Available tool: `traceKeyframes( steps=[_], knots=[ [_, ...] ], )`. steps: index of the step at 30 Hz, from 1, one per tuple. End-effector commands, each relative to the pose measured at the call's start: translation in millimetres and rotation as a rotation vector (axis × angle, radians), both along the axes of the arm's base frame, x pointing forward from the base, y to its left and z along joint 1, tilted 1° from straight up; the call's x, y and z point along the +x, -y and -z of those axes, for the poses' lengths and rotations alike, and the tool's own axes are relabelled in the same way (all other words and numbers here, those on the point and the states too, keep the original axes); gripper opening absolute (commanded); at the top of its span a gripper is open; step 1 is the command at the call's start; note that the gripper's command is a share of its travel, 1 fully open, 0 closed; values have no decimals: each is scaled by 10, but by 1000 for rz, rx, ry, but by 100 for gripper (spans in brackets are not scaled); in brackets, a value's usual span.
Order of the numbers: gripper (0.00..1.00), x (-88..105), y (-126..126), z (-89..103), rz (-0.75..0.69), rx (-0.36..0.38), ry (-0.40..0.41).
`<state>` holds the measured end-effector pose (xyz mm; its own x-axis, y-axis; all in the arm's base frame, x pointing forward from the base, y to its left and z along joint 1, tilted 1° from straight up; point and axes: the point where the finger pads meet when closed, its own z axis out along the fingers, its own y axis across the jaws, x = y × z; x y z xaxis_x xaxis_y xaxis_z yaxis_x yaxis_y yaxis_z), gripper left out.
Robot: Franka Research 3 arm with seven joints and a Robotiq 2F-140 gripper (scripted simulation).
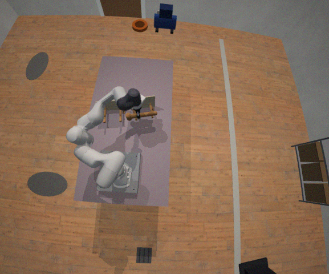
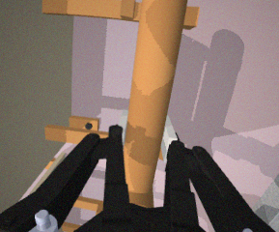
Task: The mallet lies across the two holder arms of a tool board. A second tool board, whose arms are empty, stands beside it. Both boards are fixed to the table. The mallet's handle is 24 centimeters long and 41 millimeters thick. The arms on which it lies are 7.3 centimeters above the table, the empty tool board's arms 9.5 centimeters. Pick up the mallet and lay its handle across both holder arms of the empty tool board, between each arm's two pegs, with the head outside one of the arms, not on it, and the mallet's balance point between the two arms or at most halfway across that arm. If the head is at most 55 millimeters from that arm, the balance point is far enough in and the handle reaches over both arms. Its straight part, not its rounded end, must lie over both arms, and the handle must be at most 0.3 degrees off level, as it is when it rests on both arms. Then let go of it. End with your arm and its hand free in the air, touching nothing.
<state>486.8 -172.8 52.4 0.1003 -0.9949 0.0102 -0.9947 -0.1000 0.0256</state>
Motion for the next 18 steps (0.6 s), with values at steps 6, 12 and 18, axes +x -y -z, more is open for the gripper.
traceKeyframes(
  steps=[6,12,18],
  knots=[
    [0,16,3,-4,-4,-4,5],
    [100,16,3,-4,-4,-4,5],
    [100,16,3,-4,-4,-4,5]
  ],
)
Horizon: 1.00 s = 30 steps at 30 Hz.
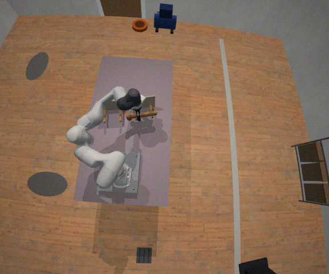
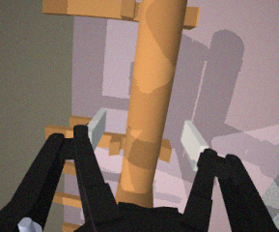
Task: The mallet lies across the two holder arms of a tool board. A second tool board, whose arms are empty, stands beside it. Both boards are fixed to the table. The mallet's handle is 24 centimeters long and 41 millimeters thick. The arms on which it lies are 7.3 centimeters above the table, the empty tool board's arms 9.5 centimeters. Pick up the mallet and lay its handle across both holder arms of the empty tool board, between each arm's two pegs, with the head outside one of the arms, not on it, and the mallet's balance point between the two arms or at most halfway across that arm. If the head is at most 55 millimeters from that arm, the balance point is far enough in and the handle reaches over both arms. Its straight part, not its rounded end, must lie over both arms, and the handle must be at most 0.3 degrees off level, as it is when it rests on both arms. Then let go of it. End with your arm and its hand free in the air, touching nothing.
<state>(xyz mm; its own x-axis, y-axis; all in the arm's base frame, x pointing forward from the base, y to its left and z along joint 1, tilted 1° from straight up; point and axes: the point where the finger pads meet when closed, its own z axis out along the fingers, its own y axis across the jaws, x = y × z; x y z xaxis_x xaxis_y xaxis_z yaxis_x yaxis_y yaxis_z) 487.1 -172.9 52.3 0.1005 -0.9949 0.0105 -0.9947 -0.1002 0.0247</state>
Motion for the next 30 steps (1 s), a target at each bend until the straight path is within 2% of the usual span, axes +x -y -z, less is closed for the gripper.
traceKeyframes(
  steps=[1,27,29,30],
  knots=[
    [100,13,3,-5,-4,-4,4],
    [100,13,3,-5,-4,-4,4],
    [100,17,1,-48,-4,-4,4],
    [100,23,-1,-130,-5,-4,4]
  ],
)
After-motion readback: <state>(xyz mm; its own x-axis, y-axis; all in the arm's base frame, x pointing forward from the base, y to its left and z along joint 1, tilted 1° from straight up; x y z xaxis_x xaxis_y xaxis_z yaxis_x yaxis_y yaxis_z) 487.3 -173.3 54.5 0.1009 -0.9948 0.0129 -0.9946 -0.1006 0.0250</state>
